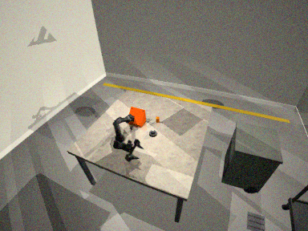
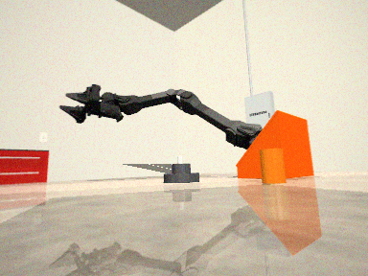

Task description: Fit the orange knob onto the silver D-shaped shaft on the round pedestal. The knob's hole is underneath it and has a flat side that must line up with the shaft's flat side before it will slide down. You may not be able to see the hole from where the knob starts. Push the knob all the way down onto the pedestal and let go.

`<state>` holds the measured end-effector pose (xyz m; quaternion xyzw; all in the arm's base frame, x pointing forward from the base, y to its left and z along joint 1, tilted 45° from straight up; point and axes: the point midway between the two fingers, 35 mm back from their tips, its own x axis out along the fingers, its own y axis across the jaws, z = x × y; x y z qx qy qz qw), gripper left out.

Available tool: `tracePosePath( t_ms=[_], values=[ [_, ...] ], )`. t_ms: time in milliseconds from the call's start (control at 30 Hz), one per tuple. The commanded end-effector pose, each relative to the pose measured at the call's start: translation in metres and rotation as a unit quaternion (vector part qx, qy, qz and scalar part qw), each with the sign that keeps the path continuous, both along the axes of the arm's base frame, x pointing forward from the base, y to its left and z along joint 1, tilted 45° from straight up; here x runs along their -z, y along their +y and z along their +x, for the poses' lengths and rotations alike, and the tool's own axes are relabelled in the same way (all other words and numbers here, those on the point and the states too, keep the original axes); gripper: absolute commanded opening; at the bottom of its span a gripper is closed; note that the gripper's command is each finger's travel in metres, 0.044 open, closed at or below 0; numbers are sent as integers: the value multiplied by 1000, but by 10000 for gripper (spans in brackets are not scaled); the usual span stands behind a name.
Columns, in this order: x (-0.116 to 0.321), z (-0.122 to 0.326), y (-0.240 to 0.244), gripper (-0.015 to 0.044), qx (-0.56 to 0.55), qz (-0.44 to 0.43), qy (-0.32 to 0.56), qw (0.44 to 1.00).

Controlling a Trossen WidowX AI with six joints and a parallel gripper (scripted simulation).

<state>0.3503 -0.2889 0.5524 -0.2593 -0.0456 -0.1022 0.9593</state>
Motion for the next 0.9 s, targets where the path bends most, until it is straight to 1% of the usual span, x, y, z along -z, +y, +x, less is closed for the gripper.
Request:
tracePosePath(
  t_ms=[0,33,133,400,600,700,867],
  values=[
    [0,0,0,426,0,0,0,1000],
    [1,2,1,440,-1,2,0,1000],
    [13,23,12,440,-18,26,4,999],
    [77,79,31,440,-37,206,56,976],
    [154,130,75,440,-39,388,129,912],
    [187,146,97,440,-26,451,163,877],
    [261,169,144,440,29,556,235,797]
  ],
)
